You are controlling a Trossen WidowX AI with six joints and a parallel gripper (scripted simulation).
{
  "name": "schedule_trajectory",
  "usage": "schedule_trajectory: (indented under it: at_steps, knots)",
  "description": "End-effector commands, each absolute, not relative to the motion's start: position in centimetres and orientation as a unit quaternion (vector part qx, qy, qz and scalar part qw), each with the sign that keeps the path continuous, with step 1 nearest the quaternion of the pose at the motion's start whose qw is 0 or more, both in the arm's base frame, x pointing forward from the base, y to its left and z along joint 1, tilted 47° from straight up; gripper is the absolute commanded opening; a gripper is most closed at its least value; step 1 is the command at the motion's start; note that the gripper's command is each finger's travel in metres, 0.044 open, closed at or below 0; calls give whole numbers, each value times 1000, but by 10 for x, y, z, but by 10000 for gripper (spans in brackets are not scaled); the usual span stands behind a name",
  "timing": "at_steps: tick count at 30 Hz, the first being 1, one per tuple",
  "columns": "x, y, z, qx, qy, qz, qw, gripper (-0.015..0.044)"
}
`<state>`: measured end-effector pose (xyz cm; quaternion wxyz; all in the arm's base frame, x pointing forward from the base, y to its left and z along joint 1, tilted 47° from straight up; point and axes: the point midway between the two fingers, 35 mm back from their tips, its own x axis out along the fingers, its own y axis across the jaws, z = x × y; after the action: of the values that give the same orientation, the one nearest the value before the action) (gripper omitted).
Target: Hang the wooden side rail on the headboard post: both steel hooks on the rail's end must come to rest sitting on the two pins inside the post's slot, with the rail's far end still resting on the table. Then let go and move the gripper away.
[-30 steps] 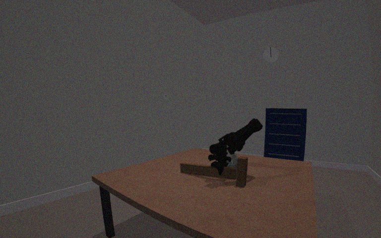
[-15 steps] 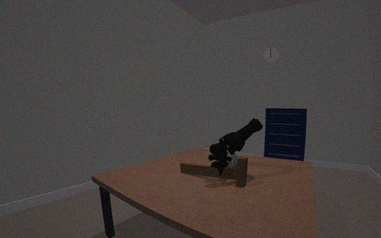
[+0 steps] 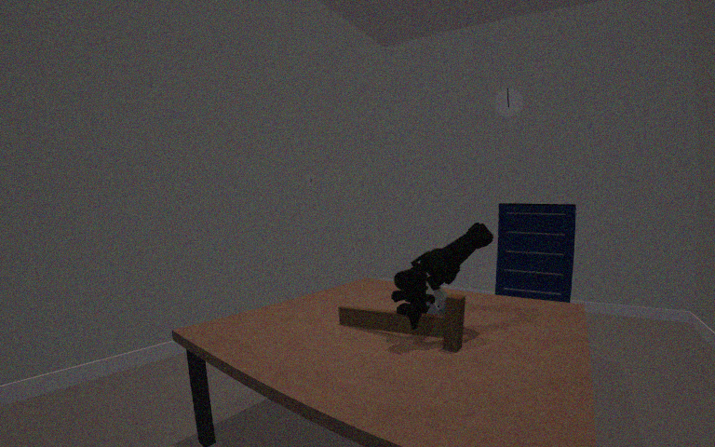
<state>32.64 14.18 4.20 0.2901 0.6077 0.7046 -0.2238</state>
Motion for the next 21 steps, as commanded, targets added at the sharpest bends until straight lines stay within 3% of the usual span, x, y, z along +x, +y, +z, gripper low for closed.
schedule_trajectory:
  at_steps: [1, 21]
  knots:
    - [327, 141, 44, 611, 703, -223, 287, 0]
    - [327, 143, 46, 611, 703, -223, 287, 0]
